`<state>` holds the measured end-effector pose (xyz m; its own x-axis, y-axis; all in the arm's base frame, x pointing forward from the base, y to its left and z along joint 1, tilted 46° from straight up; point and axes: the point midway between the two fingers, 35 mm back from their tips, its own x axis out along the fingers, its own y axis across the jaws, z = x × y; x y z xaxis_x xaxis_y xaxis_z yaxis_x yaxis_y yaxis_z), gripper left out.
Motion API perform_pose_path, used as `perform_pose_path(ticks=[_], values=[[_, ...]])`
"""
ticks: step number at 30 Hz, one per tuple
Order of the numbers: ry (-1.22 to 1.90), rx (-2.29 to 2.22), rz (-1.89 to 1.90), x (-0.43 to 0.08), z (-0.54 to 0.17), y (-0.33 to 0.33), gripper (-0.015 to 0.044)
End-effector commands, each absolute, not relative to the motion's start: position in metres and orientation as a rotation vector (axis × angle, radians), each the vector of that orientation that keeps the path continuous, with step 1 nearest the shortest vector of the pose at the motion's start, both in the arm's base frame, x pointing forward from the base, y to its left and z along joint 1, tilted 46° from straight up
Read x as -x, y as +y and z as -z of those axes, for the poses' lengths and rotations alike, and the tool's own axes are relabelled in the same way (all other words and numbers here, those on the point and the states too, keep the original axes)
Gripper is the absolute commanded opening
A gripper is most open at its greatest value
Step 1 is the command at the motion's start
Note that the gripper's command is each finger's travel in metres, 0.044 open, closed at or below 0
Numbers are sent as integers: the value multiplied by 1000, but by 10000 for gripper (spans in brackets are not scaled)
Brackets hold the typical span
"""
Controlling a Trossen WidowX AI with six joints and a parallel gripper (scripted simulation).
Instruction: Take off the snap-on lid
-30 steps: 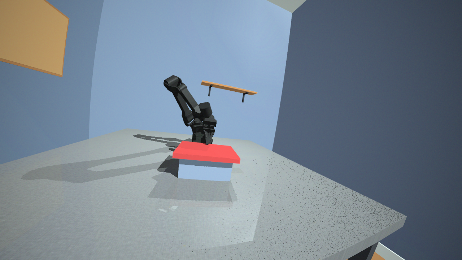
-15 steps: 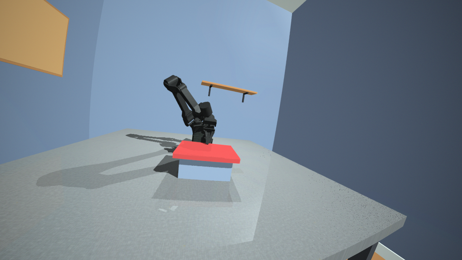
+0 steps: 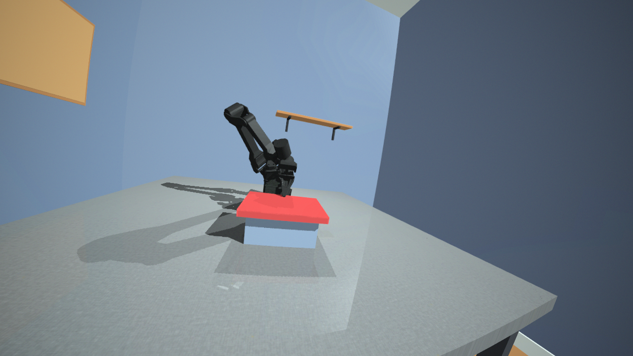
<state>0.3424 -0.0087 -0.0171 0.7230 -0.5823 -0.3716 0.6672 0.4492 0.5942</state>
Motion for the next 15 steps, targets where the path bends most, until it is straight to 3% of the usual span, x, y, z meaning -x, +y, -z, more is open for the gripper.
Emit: perform_pose_path(ticks=[1, 15], values=[[113, -793, 770, -343, 14, -6, 0], [114, -793, 770, -342, 13, -4, 0]])
